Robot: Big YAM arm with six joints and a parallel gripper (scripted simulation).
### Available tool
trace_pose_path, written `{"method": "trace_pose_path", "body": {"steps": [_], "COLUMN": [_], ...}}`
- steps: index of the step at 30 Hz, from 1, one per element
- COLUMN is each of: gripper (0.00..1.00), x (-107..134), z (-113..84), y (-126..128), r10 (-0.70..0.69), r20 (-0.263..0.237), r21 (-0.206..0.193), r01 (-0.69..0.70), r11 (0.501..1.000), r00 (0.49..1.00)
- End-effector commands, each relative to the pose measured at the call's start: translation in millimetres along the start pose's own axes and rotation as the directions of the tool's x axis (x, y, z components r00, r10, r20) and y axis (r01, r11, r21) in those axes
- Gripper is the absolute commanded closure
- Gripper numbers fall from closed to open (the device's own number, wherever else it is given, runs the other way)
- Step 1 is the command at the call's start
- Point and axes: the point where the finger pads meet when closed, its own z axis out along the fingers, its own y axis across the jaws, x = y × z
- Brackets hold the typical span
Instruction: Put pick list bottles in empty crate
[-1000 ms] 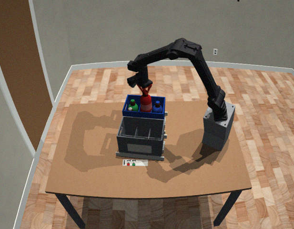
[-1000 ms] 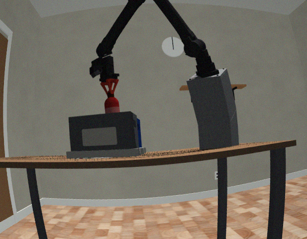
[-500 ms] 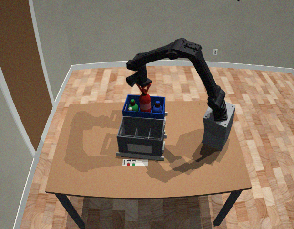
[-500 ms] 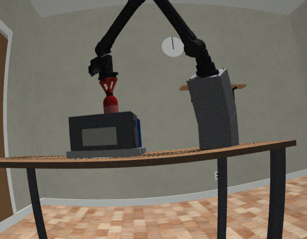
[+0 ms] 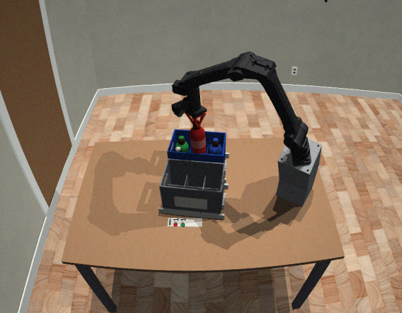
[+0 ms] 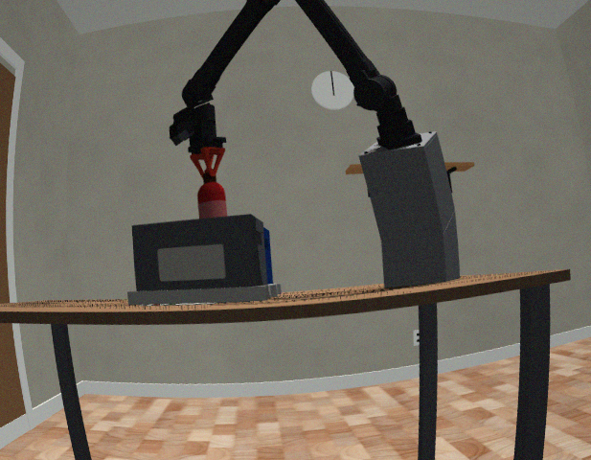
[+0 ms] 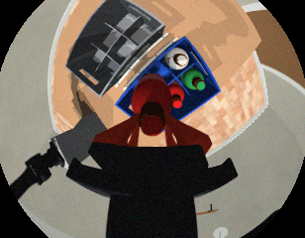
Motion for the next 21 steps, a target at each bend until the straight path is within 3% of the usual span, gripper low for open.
{"method": "trace_pose_path", "body": {"steps": [1,21], "gripper": [1.0,1.0], "x": [-13.8,-13.3], "z": [-63.0,-65.5], "y": [-34.2,-36.1], "r10": [-0.026,-0.025], "r20": [0.04,0.04], "r21": [0.122,0.122], "r01": [0.021,0.02], "r11": [0.992,0.992], "r00": [0.999,0.999]}}
